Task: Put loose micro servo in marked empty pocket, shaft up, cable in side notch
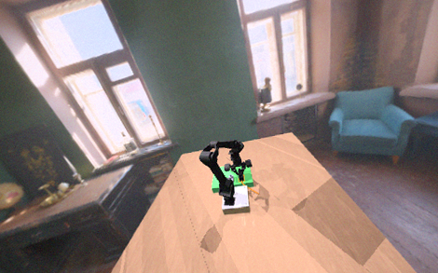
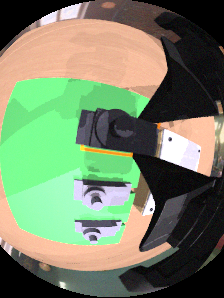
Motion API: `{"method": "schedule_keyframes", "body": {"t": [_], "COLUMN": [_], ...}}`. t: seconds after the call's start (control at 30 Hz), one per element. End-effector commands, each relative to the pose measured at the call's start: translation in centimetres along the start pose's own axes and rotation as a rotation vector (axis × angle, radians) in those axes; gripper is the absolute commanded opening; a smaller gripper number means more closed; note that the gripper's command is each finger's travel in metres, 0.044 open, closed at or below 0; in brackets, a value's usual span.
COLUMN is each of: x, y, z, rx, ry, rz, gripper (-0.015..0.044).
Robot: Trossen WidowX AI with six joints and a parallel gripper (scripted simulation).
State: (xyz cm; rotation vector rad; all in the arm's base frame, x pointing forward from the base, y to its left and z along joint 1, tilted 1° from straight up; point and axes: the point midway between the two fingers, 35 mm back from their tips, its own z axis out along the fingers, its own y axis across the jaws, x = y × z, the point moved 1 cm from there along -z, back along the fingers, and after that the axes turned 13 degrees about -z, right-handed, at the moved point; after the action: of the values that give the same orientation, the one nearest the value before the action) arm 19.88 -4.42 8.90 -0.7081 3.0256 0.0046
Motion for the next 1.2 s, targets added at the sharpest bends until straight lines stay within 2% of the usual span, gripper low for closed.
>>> {"method": "schedule_keyframes", "body": {"t": [0.0,1.17], "x": [0.0,0.0], "y": [0.0,0.0], "z": [0.4,3.5], "rx": [-0.001,-0.002], "ry": [-0.001,-0.001], "rz": [-0.001,-0.001], "gripper": [0.0,0.0]}}
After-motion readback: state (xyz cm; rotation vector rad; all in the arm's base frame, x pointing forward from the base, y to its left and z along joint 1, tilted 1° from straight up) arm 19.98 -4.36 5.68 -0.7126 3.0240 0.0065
